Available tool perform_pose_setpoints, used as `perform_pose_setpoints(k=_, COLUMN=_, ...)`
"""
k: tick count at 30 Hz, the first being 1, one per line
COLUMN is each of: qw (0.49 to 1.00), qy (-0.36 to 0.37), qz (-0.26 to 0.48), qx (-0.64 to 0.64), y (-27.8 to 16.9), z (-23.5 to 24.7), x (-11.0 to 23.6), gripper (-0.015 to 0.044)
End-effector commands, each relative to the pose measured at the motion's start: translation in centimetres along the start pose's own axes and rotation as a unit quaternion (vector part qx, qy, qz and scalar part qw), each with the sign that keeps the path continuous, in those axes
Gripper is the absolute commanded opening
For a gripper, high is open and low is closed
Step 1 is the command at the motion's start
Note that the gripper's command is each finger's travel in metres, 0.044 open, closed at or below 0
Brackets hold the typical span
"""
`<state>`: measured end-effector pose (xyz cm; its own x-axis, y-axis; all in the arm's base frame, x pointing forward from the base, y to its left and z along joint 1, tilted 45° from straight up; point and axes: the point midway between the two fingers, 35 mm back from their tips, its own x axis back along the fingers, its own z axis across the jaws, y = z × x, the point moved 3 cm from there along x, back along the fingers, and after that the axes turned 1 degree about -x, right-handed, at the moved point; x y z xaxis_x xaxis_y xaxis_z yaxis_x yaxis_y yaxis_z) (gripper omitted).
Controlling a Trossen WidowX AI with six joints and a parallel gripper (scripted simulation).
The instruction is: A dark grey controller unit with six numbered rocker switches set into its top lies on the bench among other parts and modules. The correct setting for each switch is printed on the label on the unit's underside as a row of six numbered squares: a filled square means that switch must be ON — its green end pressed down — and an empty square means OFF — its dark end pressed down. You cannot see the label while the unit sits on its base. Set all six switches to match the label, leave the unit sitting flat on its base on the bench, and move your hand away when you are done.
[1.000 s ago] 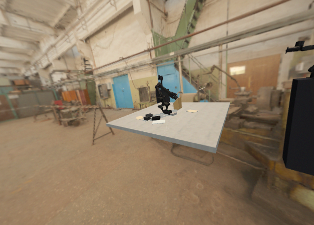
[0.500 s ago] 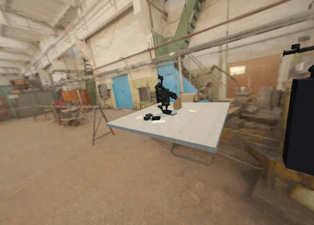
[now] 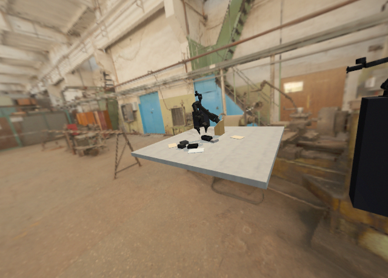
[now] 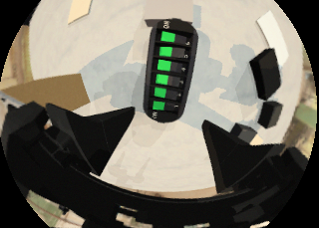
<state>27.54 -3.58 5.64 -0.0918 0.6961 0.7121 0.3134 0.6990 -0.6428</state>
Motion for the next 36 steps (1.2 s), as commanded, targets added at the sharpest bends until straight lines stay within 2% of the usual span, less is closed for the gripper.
perform_pose_setpoints(k=1, qw=1.0, qy=0.001, qz=0.004, qx=-0.002, y=-0.2, z=0.1, x=0.6, gripper=0.044)
perform_pose_setpoints(k=6, qw=1.0, qy=0.001, qz=0.004, qx=-0.002, y=-0.2, z=0.1, x=0.6, gripper=0.044)
perform_pose_setpoints(k=13, qw=1.0, qy=0.002, qz=0.003, qx=0.009, y=4.6, z=5.3, x=-1.7, gripper=0.0256)
perform_pose_setpoints(k=23, qw=1.0, qy=0.002, qz=0.003, qx=0.01, y=4.8, z=5.5, x=-1.8, gripper=0.0)
perform_pose_setpoints(k=36, qw=1.0, qy=0.002, qz=0.003, qx=0.01, y=4.8, z=5.5, x=-1.8, gripper=0.0)
